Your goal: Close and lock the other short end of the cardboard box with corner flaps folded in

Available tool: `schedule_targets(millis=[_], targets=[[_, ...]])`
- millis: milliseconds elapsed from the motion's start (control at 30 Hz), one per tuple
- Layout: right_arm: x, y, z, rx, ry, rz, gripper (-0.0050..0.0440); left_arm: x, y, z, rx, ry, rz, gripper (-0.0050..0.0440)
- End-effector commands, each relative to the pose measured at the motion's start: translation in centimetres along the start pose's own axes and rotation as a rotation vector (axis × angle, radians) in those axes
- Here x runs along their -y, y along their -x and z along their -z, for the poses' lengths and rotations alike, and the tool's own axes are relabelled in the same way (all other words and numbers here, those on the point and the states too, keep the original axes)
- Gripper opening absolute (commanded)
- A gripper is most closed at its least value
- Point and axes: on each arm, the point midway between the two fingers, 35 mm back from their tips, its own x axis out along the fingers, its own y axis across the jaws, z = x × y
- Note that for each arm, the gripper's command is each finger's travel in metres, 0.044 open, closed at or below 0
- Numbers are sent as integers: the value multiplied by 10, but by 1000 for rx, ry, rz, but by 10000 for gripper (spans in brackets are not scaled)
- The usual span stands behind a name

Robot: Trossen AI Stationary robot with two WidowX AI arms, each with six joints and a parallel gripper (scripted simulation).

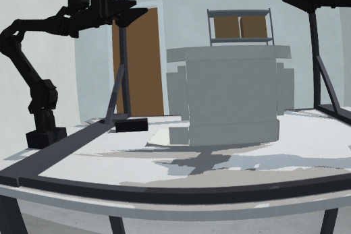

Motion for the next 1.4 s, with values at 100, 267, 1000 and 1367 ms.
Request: schedule_targets(millis=[100,267,1000,1367], targets=[[0,1,-6,15,0,0,440,0,1,-7,17,0,0,440],[0,1,-6,15,0,0,440,0,1,-7,17,0,0,440],[-33,-56,18,-298,696,-202,250,31,-63,34,-292,-624,153,100],[-59,-81,48,-453,1157,-478,250,58,-96,72,-448,-1052,366,56]])
